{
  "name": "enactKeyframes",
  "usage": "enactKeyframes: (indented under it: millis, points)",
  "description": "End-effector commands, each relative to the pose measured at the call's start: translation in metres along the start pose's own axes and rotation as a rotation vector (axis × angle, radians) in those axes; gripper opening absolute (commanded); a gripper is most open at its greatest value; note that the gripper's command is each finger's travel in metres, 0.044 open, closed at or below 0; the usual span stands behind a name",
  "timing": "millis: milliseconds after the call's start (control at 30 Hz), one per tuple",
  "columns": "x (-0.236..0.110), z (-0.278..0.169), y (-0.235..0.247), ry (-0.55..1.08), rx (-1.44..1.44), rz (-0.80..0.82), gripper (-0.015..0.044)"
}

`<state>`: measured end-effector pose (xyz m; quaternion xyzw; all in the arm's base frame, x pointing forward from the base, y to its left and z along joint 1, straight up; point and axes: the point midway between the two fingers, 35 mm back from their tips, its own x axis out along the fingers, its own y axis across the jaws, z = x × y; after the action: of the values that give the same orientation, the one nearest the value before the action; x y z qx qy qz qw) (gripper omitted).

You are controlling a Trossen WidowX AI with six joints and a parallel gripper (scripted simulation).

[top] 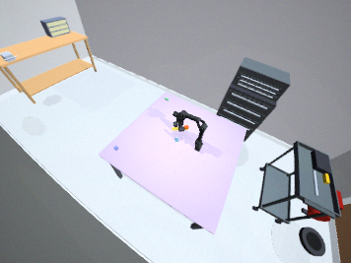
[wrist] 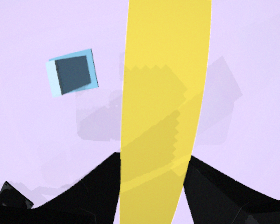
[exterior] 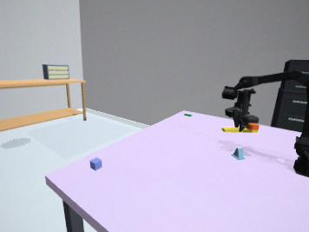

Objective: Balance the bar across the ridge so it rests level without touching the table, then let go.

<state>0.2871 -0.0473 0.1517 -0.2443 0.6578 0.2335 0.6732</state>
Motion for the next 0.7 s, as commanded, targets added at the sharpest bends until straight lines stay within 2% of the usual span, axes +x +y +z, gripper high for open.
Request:
enactKeyframes:
  millis: [0, 667]
  points:
    - [-0.001, 0.006, 0.006, -0.002, -0.146, 0.003, 0.0]
    - [-0.001, 0.036, 0.044, -0.007, -0.942, 0.004, 0.0]
